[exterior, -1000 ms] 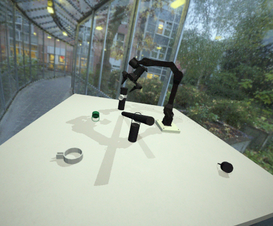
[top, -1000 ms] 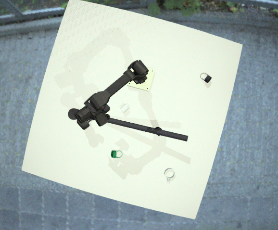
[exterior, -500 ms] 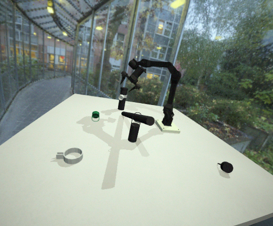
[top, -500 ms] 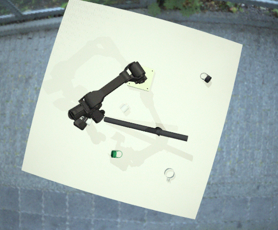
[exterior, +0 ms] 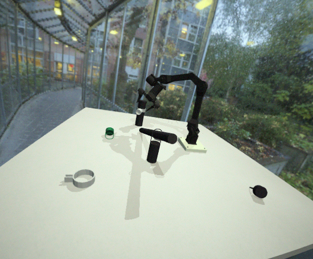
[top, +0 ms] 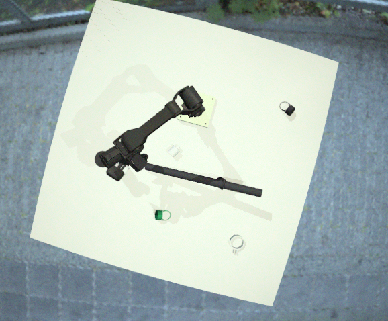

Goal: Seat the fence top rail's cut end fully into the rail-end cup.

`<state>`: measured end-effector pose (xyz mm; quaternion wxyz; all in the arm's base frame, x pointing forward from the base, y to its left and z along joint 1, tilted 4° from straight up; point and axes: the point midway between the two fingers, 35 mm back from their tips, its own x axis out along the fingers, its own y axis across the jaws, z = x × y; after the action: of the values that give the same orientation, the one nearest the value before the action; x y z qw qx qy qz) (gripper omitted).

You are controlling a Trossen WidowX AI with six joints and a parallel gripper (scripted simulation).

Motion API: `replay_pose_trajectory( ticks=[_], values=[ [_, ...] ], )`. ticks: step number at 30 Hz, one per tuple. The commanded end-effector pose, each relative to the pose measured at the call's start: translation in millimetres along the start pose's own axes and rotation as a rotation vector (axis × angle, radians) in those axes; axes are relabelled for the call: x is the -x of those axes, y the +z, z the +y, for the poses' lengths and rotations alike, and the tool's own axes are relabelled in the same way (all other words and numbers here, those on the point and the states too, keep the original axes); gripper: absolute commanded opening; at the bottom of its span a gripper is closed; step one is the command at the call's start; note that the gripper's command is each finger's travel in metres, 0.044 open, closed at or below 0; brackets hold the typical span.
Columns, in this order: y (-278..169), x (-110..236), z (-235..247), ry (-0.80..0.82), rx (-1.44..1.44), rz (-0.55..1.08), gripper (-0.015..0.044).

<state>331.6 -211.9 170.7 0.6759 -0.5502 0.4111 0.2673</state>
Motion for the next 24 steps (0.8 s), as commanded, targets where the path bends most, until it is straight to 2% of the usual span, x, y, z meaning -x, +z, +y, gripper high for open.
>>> replay_pose_trajectory(
  ticks=[1, 24],
  values=[
    [0.3, -8.8, 4.2, 0.011, -0.002, -0.003, 0.044],
    [0.0, -46.2, 3.6, 0.009, -0.002, -0.003, 0.044]
  ],
)
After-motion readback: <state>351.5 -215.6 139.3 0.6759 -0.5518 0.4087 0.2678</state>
